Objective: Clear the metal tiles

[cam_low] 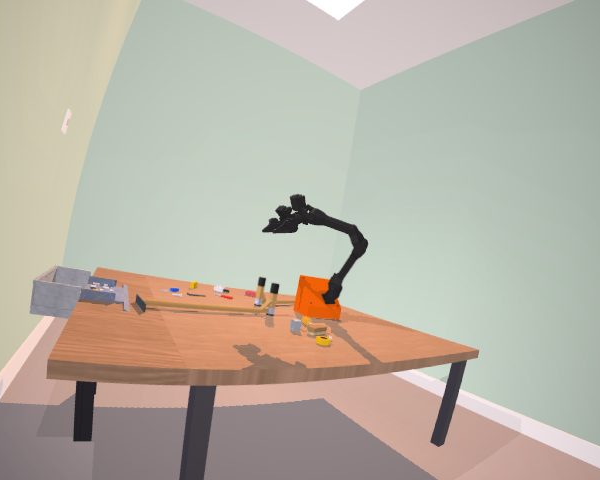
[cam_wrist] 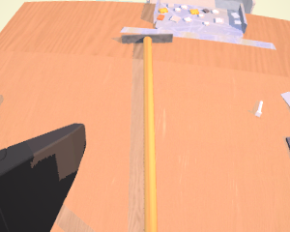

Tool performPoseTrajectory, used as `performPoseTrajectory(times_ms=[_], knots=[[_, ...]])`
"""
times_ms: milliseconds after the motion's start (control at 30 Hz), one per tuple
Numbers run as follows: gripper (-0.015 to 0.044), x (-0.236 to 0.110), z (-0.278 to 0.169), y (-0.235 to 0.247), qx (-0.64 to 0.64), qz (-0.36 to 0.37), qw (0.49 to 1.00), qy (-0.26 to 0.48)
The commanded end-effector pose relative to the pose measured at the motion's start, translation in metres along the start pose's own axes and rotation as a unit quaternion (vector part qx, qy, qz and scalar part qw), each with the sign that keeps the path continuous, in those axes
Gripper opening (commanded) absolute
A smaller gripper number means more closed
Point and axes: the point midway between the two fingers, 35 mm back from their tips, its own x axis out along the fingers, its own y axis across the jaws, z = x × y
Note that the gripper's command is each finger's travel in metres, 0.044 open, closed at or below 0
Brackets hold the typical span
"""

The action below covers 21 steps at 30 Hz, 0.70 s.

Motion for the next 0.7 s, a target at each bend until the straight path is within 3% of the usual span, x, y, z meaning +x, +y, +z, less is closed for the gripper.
performPoseTrajectory(times_ms=[0, 667], knots=[[0.044, 0.014, 0.001, 0.001, -0.008, 0.004, 1.0, 0.016], [0.044, 0.082, -0.009, 0.007, -0.038, 0.025, 0.994, 0.1]])
